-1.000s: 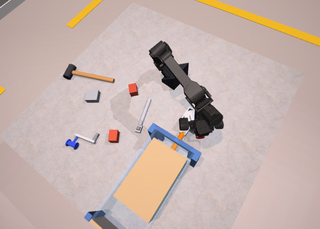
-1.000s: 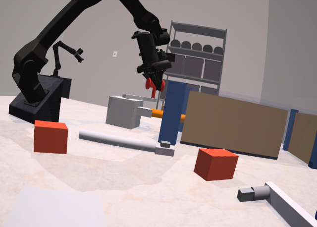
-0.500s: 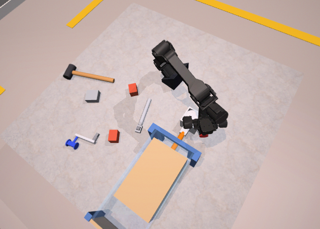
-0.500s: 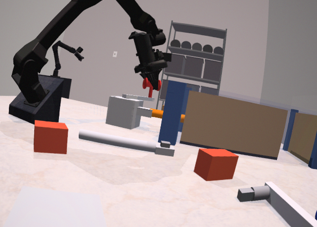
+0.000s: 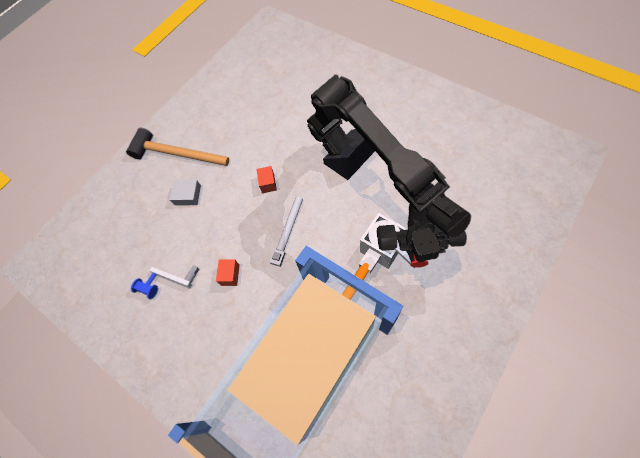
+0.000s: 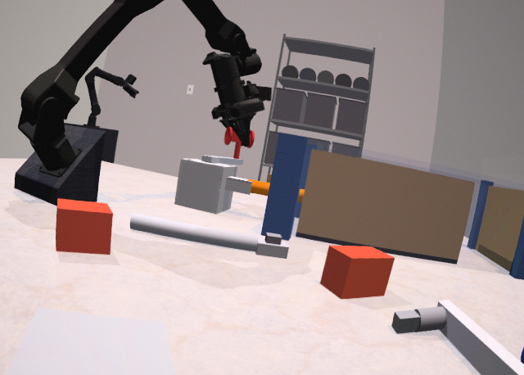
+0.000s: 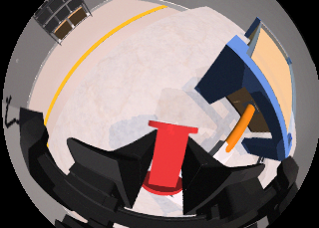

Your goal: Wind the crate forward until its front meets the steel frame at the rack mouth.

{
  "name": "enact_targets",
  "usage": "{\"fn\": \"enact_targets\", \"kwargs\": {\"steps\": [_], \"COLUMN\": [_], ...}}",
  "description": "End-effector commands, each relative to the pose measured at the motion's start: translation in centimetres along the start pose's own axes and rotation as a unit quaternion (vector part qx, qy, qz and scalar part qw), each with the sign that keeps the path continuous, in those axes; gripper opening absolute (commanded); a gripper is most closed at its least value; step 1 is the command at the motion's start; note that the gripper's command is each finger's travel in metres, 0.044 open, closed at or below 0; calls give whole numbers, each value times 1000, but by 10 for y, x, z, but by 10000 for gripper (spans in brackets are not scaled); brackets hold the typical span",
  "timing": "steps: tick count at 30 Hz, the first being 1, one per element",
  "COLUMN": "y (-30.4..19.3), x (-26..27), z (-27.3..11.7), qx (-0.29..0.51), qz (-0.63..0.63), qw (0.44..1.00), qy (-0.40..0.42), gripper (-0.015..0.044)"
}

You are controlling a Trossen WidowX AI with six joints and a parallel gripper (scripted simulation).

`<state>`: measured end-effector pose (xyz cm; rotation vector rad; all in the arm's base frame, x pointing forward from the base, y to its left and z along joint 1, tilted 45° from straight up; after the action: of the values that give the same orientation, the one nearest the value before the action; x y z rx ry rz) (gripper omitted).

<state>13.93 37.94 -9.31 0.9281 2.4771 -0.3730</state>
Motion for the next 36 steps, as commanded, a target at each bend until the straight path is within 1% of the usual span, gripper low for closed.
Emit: {"fn": "enact_targets", "kwargs": {"steps": [1, 36], "y": [-11, -55], "x": [11, 34], "z": [-3, -24], "qx": [10, 12], "qz": [-9, -10], "qw": [1000, 1000], "qy": [7, 8], "gripper": [0, 0]}}
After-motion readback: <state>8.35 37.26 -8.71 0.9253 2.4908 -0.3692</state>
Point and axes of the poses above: the point midway between the two fingers, 35 mm back from their tips, its own z axis out along the fingers, its own x axis across the jaws, y = z × x, the point moved 10 cm from there along -z, back along the fingers
